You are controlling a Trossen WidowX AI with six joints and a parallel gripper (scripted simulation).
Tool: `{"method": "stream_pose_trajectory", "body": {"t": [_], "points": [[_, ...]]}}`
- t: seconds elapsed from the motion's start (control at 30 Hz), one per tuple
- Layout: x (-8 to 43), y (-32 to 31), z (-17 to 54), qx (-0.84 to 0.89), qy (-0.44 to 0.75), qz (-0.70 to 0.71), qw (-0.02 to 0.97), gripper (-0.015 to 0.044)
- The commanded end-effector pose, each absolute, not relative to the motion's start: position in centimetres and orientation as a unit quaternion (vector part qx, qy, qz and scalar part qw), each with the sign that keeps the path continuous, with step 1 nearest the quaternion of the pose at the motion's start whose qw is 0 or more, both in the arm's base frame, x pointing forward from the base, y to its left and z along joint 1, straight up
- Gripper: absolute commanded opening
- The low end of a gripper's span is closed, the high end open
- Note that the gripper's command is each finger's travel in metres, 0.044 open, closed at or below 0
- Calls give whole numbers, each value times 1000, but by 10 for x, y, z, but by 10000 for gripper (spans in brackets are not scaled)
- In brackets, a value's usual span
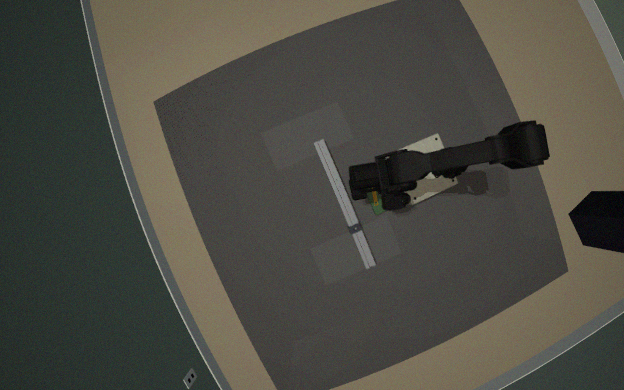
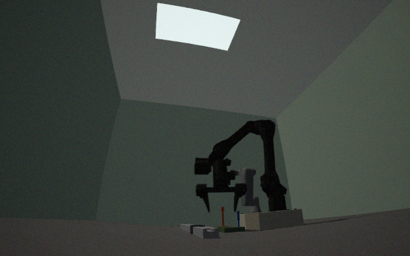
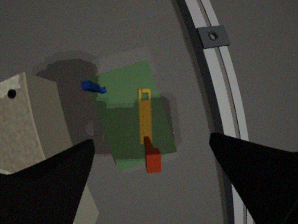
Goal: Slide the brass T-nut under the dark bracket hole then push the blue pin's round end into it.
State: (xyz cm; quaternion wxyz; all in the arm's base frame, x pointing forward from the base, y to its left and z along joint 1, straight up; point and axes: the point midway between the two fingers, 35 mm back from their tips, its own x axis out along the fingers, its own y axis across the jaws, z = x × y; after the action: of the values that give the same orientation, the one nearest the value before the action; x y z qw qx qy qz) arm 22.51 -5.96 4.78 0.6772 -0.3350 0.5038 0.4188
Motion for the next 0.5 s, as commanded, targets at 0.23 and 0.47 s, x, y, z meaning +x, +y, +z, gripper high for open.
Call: {"method": "stream_pose_trajectory", "body": {"t": [0.23,0.47], "points": [[223,-59,29,-332,507,419,676,440],[223,-59,25,-332,507,419,676,361]]}}
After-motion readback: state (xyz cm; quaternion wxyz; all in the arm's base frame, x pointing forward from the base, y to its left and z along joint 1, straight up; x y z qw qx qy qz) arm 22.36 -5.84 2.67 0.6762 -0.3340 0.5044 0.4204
